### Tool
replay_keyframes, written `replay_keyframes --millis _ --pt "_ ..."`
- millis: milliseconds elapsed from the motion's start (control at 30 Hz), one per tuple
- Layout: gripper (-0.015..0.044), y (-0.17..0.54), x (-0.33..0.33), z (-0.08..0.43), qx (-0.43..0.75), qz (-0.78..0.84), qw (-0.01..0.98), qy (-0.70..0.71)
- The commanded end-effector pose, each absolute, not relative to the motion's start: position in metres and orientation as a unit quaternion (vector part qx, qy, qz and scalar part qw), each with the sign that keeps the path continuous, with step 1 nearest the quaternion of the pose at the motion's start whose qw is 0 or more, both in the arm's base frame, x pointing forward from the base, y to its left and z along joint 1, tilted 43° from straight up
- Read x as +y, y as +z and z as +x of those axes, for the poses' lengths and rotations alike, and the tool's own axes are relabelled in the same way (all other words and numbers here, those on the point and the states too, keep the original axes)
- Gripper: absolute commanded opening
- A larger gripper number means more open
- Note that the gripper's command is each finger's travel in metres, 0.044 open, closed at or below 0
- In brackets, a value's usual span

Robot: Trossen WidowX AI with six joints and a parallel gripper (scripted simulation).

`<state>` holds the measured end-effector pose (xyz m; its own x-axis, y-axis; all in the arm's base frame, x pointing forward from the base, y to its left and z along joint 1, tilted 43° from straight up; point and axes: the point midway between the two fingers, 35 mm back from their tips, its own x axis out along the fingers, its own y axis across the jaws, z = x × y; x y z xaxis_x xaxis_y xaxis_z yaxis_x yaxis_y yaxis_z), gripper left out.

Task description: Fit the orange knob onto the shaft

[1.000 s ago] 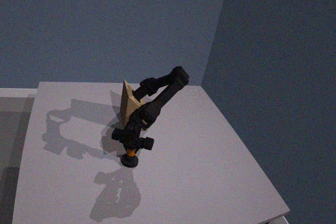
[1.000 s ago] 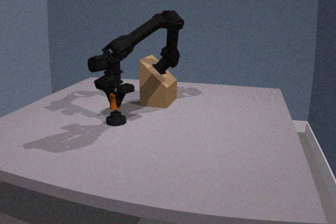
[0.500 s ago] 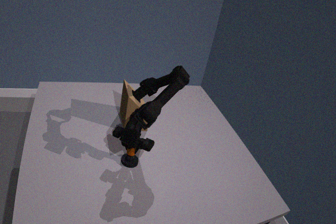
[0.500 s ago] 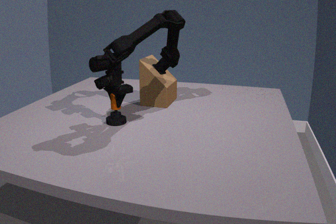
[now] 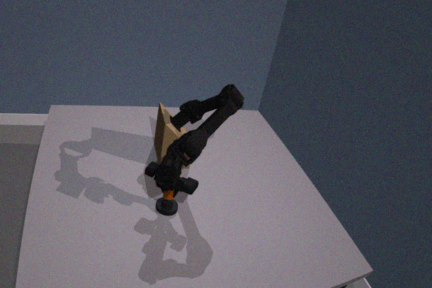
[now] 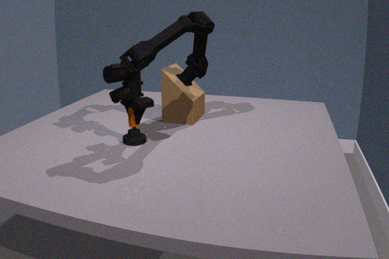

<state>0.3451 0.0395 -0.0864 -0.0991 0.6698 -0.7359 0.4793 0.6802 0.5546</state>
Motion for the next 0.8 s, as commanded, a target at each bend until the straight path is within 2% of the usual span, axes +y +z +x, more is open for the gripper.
replay_keyframes --millis 0,167,767 --pt "0.0 -0.0842 0.037 0.3481 0.735 0.406 0.539 0.069" --pt "0.0 -0.0846 0.0361 0.3503 0.738 0.447 0.505 0.012" --pt "0.0 -0.0856 0.0377 0.3528 0.738 0.447 0.505 0.012"
